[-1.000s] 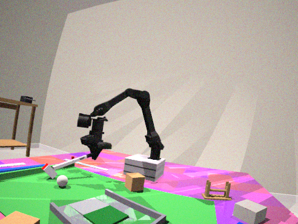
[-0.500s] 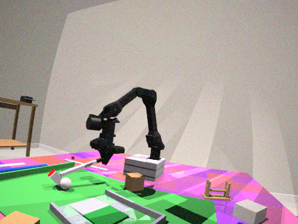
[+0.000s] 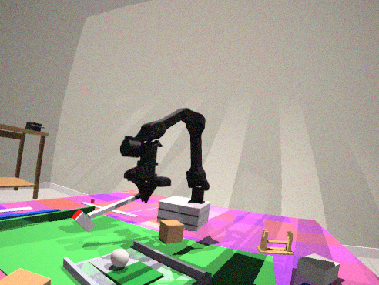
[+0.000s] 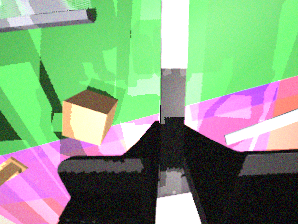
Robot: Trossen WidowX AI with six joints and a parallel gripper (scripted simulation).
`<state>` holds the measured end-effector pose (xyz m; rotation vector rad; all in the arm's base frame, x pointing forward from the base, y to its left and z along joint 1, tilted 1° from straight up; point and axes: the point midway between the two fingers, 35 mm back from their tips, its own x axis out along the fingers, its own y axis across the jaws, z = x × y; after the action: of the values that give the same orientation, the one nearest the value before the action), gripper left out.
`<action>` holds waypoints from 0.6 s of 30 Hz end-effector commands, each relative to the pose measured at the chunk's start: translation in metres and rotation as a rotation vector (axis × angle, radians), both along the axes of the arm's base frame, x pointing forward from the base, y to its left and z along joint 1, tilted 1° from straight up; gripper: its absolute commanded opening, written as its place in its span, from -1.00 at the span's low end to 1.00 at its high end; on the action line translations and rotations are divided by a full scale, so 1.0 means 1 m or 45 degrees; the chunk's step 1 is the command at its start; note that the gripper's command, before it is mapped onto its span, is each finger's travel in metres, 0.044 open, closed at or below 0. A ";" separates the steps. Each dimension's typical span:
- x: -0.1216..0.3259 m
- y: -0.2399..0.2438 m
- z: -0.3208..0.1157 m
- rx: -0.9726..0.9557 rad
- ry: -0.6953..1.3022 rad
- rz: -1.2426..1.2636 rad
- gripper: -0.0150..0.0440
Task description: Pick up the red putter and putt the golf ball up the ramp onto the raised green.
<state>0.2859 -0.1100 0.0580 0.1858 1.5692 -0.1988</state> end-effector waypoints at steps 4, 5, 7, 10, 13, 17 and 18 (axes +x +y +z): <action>0.002 -0.001 0.015 -0.009 -0.025 0.000 -0.49; 0.002 -0.001 0.015 -0.009 -0.025 0.000 -0.49; 0.002 -0.001 0.015 -0.009 -0.025 0.000 -0.49; 0.002 -0.001 0.015 -0.009 -0.025 0.000 -0.49; 0.002 -0.001 0.015 -0.009 -0.025 0.000 -0.49; 0.002 -0.001 0.015 -0.009 -0.025 0.000 -0.49; 0.002 -0.001 0.015 -0.009 -0.025 0.000 -0.49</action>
<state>0.2876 -0.1104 0.0734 0.1823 1.5523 -0.2018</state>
